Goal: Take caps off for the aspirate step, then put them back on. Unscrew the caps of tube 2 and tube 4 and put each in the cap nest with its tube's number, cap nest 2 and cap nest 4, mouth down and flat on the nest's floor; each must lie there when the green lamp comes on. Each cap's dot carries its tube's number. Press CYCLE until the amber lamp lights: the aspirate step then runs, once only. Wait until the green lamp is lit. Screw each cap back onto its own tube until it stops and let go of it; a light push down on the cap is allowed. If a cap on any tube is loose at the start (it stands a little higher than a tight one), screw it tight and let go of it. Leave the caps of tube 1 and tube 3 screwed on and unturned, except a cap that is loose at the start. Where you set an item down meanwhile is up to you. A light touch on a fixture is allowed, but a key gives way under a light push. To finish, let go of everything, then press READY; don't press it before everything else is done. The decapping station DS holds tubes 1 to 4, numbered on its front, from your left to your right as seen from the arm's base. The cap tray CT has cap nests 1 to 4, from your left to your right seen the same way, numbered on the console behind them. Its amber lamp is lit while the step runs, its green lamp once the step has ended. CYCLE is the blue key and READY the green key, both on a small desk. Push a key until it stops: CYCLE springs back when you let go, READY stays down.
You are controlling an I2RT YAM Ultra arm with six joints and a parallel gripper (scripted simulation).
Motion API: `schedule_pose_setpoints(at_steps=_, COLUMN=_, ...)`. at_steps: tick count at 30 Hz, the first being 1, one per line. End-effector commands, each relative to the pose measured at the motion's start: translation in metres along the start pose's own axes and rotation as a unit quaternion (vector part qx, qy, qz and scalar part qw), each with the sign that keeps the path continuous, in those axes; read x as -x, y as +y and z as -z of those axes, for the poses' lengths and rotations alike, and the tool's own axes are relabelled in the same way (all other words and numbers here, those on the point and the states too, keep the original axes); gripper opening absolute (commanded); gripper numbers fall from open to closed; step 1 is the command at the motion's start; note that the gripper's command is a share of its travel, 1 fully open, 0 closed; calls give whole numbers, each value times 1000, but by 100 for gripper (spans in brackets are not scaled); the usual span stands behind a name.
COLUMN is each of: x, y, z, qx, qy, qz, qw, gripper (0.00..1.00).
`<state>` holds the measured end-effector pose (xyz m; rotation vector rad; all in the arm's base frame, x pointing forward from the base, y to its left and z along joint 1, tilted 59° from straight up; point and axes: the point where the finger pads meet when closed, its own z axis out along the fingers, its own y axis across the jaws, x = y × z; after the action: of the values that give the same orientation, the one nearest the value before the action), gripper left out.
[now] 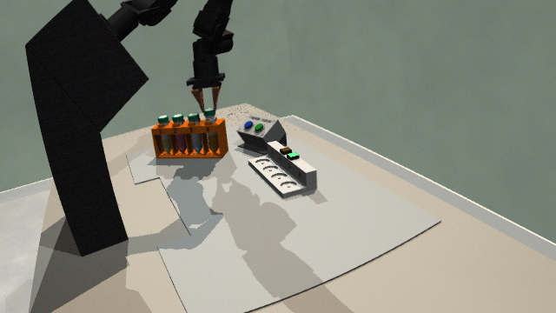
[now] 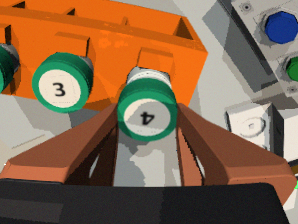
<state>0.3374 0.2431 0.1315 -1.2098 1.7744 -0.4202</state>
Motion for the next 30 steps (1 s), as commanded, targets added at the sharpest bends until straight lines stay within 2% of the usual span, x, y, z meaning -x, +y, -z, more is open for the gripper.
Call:
schedule_pose_setpoints(at_steps=1, x=3, y=-1, z=1, qx=-1, qy=-5, qz=-1, qw=1000, gripper=0)
schedule_pose_setpoints(at_steps=26, x=4, y=-1, z=-7, qx=-1, qy=-5, qz=-1, qw=1000, gripper=0)
schedule_pose_setpoints(at_steps=27, x=4, y=-1, z=-7, qx=-1, qy=-5, qz=-1, qw=1000, gripper=49)
schedule_pose_setpoints(at_steps=30, x=4, y=-1, z=-7, qx=-1, qy=-5, qz=-1, qw=1000, gripper=49)
